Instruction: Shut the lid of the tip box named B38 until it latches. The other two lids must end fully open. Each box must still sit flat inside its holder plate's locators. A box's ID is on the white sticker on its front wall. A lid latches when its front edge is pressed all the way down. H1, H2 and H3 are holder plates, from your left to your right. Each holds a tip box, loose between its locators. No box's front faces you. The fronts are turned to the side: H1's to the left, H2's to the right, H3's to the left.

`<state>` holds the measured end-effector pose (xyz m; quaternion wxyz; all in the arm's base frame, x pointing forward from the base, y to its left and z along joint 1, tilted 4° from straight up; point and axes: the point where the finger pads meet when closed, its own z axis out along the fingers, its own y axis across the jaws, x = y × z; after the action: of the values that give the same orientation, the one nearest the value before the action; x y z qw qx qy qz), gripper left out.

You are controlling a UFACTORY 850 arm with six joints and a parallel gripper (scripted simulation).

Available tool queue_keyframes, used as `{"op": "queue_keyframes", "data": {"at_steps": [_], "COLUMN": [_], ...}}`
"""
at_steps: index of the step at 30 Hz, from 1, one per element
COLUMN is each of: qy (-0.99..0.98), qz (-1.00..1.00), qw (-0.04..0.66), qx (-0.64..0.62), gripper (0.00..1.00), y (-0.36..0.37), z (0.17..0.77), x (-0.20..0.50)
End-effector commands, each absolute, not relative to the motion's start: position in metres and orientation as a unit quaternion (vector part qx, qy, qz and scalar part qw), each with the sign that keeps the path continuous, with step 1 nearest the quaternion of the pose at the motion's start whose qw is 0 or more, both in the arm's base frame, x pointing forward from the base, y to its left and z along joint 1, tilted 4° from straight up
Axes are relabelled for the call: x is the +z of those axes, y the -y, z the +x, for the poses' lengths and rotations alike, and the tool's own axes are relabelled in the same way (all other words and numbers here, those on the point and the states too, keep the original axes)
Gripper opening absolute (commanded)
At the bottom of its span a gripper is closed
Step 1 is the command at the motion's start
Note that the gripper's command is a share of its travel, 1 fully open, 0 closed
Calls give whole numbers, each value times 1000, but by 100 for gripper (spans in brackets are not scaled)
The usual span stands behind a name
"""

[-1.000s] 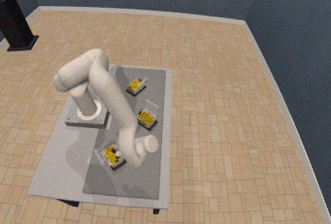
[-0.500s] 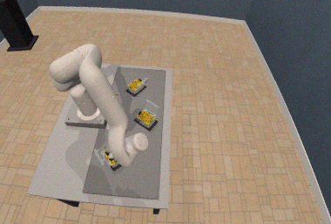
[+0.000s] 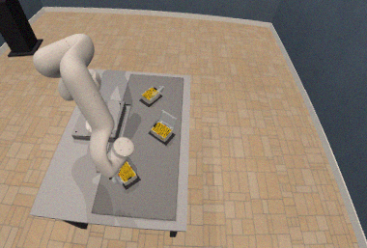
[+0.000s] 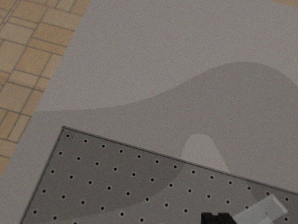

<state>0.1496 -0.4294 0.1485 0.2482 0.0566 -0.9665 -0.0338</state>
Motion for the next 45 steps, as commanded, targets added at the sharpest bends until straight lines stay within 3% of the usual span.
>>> {"op": "queue_keyframes", "data": {"at_steps": [1,17,45], "qy": [974,958,958], "qz": [117,284,284], "qw": [190,38,38], "qx": [-28,-8,-8], "gripper": [0,0,0], "y": [436,442,442], "z": [126,95,94], "x": [151,154,147]}}
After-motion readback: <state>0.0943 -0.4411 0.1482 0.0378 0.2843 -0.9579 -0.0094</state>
